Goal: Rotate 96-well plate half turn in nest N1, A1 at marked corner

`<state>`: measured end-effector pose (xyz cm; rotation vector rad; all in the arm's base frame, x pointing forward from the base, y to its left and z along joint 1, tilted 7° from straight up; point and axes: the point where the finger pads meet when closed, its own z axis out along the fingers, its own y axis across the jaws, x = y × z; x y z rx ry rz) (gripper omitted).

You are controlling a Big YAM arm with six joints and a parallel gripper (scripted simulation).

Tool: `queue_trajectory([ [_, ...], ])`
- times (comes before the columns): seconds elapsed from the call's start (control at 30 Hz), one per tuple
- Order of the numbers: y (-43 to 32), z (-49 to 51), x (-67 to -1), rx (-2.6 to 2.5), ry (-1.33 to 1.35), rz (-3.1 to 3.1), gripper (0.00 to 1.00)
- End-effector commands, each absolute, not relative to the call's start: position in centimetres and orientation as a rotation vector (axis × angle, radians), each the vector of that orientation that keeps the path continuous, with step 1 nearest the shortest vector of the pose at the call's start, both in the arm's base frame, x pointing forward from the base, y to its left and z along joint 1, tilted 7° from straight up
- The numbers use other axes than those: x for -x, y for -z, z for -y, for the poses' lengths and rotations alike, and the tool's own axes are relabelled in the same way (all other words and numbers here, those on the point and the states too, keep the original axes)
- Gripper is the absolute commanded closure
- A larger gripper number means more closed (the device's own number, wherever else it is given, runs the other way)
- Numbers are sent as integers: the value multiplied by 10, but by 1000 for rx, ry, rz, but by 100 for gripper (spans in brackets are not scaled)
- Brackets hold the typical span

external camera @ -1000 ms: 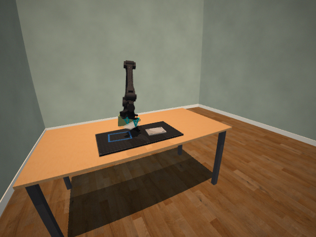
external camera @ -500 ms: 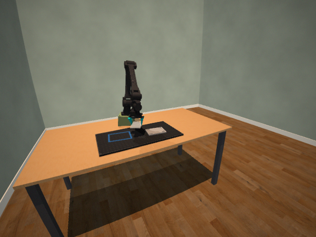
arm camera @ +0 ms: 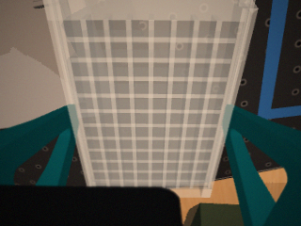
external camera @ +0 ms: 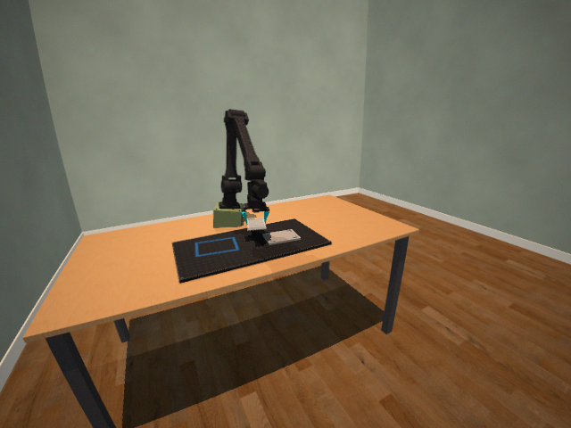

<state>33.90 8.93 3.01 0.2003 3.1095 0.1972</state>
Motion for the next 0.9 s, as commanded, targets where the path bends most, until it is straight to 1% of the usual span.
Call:
queue_trajectory([
  [0.0,-49,-106,-362,-206,-206,-3070,100],
  [0.87,-61,-189,-362,-207,-216,-3074,100],
])
